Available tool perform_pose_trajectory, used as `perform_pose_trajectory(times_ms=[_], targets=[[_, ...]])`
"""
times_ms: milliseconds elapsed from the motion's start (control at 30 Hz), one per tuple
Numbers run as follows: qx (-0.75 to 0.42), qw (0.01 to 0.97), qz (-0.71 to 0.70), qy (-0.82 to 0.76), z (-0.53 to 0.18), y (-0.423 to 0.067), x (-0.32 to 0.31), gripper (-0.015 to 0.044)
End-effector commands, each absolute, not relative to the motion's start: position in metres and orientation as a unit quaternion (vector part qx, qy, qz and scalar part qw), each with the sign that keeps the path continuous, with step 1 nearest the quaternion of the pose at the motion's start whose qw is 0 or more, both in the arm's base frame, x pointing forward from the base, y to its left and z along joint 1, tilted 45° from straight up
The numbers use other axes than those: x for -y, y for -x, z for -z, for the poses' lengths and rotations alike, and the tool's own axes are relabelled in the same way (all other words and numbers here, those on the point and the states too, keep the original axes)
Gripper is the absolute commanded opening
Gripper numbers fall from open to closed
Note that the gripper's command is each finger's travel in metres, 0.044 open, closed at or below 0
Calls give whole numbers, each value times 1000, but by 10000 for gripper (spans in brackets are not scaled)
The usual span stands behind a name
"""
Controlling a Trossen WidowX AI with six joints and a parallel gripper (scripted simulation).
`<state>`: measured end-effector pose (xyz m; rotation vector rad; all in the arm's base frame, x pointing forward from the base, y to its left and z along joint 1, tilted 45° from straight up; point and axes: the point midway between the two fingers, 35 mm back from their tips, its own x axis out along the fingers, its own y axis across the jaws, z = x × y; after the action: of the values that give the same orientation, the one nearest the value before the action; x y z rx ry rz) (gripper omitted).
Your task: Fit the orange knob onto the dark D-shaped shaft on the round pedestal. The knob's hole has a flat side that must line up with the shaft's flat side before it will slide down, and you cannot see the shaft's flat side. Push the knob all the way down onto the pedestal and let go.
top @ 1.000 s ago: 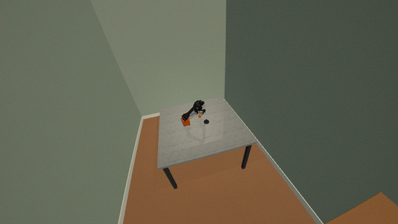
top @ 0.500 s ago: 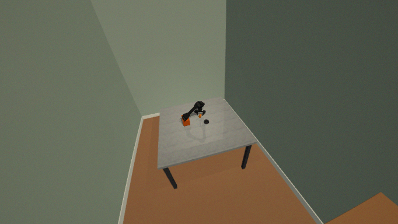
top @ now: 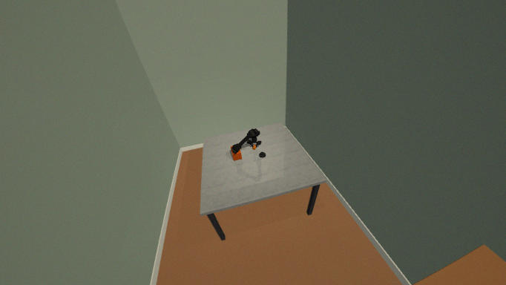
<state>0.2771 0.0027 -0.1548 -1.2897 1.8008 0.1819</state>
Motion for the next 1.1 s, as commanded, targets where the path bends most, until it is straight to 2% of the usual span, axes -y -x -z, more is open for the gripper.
perform_pose_trajectory(times_ms=[0,300,1067], targets=[[-726,442,-74,522,155,-277,-2,240],[-726,442,-74,522,155,-277,-2,180],[-644,556,-159,501,136,-268,-1,179]])
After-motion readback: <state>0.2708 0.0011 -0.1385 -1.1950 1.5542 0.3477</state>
